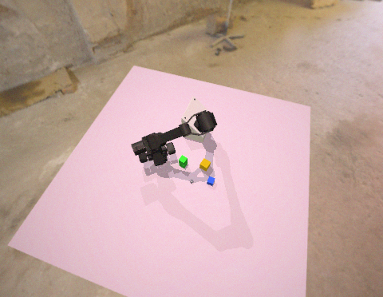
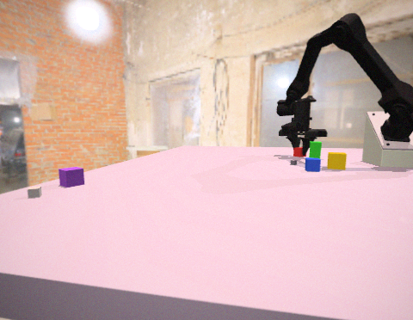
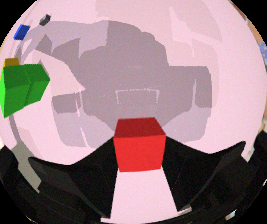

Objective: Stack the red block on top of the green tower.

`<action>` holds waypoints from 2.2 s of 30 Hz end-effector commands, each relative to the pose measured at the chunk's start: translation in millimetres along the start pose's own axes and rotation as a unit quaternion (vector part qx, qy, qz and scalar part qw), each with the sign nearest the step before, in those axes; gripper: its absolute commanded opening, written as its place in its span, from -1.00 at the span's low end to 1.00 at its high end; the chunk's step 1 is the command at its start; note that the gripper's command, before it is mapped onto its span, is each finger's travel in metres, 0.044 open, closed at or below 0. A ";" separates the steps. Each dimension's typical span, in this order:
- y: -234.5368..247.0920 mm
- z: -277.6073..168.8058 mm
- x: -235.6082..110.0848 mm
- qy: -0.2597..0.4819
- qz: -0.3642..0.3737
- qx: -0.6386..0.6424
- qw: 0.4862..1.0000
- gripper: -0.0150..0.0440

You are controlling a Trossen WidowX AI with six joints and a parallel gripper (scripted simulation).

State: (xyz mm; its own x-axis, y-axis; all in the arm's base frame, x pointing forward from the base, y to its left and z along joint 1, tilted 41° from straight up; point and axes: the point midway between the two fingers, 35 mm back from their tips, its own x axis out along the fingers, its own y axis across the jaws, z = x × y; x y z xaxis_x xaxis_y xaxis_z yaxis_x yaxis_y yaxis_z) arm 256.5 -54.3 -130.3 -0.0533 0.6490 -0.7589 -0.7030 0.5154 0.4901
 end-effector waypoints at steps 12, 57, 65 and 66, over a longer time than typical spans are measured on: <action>-2.0 -0.7 -74.4 0.000 -0.005 -0.002 1.000 -0.49; 113.6 66.4 -117.1 -0.001 -0.001 0.000 1.000 -0.49; 119.8 67.8 -100.0 -0.002 -0.001 0.000 1.000 -0.49; 119.9 67.6 -96.5 -0.002 -0.001 0.000 1.000 -0.49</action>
State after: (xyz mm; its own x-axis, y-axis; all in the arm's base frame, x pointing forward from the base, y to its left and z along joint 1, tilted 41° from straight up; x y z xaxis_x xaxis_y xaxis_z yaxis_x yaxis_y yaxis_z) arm 227.7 -24.3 36.6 -0.0475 0.6450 -0.7627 -0.7074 0.5174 0.4816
